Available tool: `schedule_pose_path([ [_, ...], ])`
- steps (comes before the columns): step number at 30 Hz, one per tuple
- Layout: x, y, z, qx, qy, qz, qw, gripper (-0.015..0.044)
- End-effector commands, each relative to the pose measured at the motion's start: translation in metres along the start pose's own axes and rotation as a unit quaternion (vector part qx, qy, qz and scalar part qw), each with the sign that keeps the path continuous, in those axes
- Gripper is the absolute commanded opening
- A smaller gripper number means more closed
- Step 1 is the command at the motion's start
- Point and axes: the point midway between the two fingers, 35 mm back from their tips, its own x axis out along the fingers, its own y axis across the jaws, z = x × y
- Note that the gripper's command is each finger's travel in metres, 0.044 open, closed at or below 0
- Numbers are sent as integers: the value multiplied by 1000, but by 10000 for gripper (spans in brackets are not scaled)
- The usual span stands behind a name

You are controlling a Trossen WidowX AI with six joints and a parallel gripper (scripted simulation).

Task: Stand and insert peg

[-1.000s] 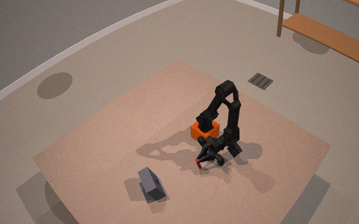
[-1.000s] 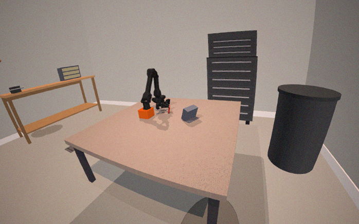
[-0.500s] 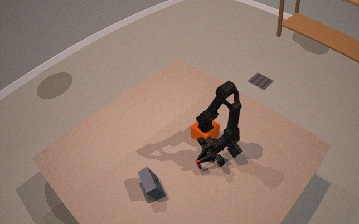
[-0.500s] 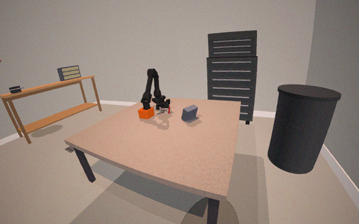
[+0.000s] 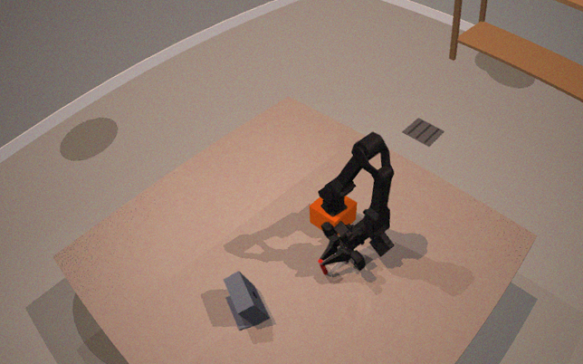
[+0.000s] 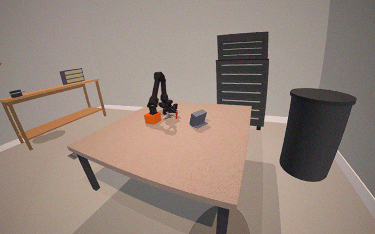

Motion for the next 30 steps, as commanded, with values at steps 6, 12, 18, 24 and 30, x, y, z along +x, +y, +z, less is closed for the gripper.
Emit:
schedule_pose_path([
  [6, -2, 0, -3, 0, -2, 2, 1000, 50],
  [12, -4, 0, -4, -1, -5, 4, 1000, 50],
  [18, -6, -1, -5, -1, -8, 7, 1000, 50],
  [24, -7, -1, -5, -3, -12, 10, 1000, 50],
  [30, -9, -1, -6, -4, -15, 13, 1000, 50],
])
